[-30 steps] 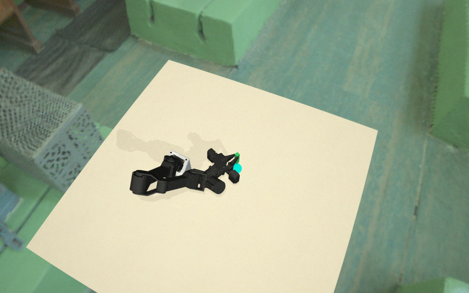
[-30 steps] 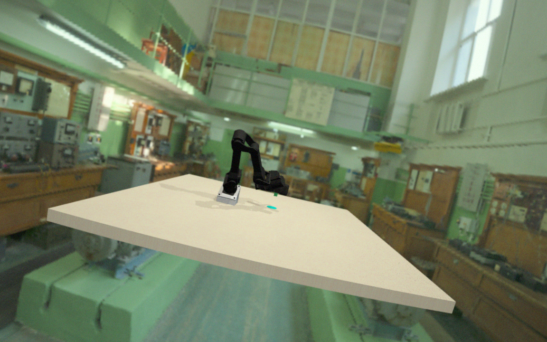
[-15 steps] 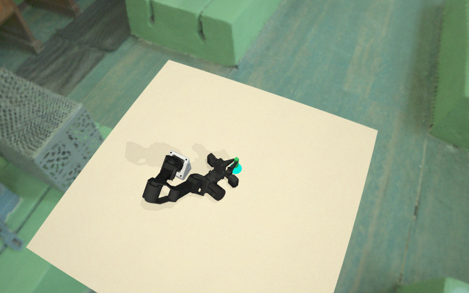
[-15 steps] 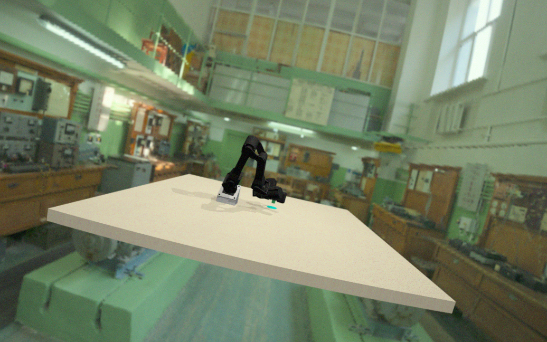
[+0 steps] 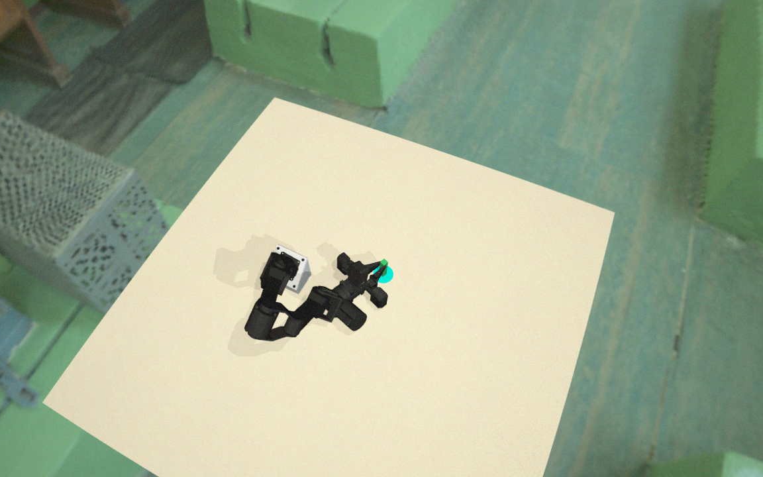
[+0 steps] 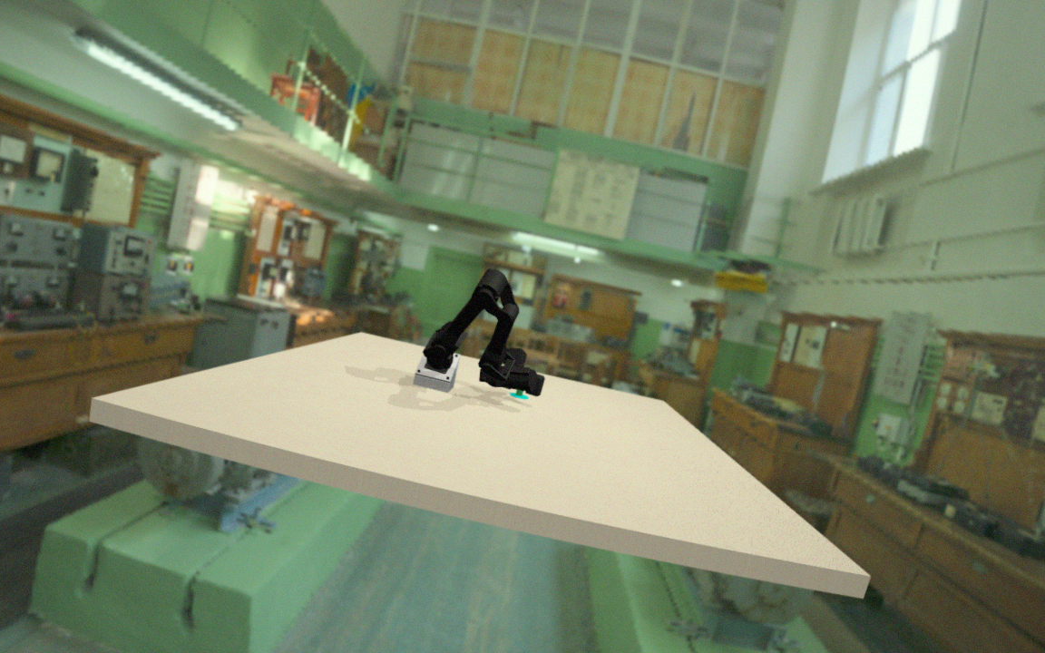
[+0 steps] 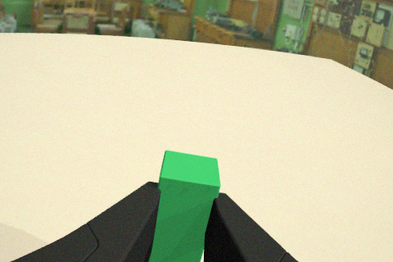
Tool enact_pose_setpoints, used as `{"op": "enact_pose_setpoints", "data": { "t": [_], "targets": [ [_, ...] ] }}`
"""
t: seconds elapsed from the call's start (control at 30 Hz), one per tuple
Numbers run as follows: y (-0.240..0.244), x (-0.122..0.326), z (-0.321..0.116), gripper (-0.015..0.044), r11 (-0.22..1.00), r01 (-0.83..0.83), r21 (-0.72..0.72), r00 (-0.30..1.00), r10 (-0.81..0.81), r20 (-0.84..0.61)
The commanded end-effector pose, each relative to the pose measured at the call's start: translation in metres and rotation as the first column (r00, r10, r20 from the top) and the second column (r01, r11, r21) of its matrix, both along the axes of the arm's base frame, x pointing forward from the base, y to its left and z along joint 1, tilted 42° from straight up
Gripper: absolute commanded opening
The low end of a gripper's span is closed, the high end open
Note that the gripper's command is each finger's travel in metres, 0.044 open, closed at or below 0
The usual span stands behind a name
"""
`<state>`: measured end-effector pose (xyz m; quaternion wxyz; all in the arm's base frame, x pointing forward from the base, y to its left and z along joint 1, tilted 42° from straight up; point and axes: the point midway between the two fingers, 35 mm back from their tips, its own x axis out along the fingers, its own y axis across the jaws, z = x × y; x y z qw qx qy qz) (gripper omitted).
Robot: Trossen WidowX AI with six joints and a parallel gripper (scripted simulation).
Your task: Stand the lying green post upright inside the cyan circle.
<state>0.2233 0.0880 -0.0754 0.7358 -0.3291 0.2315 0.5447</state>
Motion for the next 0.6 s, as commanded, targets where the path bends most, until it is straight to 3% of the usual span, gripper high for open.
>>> {"op": "enact_pose_setpoints", "data": {
  "t": [0.0, 0.13, 0.57],
  "targets": [
    [-0.0003, 0.0014, -0.0004, 0.0023, 1.000, -0.003, 0.004, 1.000, 0.003, 0.006],
    [-0.0003, 0.0014, -0.0004, 0.0023, 1.000, -0.003, 0.004, 1.000, 0.003, 0.006],
    [-0.0003, 0.0014, -0.0004, 0.0364, 1.000, -0.003, 0.004, 1.000, 0.003, 0.006]
  ]
}}
